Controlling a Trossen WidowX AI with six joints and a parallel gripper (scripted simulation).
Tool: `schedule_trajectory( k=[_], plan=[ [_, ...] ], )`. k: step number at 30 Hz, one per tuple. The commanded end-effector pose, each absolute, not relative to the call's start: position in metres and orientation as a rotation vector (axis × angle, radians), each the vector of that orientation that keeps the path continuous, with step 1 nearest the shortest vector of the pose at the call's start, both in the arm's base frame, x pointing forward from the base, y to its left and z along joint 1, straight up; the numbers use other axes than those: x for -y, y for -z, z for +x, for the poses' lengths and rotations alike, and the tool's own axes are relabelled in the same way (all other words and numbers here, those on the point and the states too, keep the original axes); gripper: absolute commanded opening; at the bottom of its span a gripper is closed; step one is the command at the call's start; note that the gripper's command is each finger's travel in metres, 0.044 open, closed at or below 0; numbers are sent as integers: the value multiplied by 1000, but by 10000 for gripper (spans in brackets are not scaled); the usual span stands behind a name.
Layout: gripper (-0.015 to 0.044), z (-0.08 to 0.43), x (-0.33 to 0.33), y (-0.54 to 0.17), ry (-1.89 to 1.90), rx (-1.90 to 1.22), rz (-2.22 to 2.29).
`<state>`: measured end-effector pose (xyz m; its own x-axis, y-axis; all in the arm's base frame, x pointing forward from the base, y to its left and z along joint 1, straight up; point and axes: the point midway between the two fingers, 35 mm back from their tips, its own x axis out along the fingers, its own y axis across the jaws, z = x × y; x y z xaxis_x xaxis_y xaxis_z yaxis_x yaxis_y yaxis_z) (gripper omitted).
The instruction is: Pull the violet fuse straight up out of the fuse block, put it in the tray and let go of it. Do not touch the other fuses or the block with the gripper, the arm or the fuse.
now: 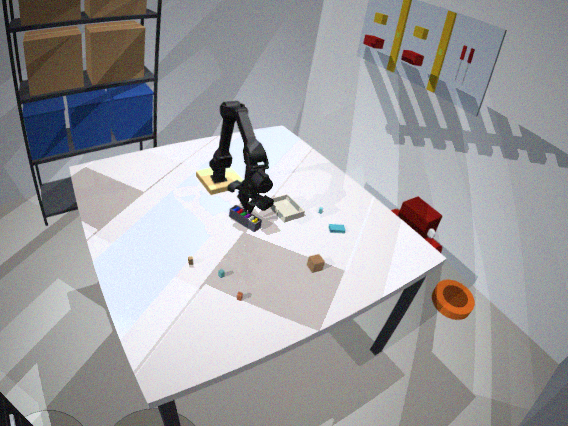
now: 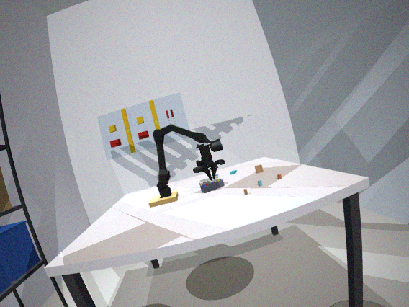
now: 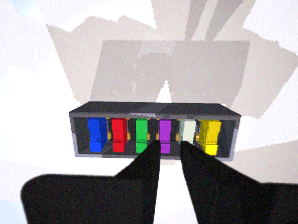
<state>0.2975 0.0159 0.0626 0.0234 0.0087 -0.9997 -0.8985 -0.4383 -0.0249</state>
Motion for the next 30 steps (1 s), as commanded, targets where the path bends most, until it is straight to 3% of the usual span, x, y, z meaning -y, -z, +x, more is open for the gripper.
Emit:
schedule_trajectory(
  k=[1,30],
  plan=[
    [72,296,-15,-57,-1526,-943,-1547],
    [72,296,-15,-43,-1526,-943,-1547]
  ],
)
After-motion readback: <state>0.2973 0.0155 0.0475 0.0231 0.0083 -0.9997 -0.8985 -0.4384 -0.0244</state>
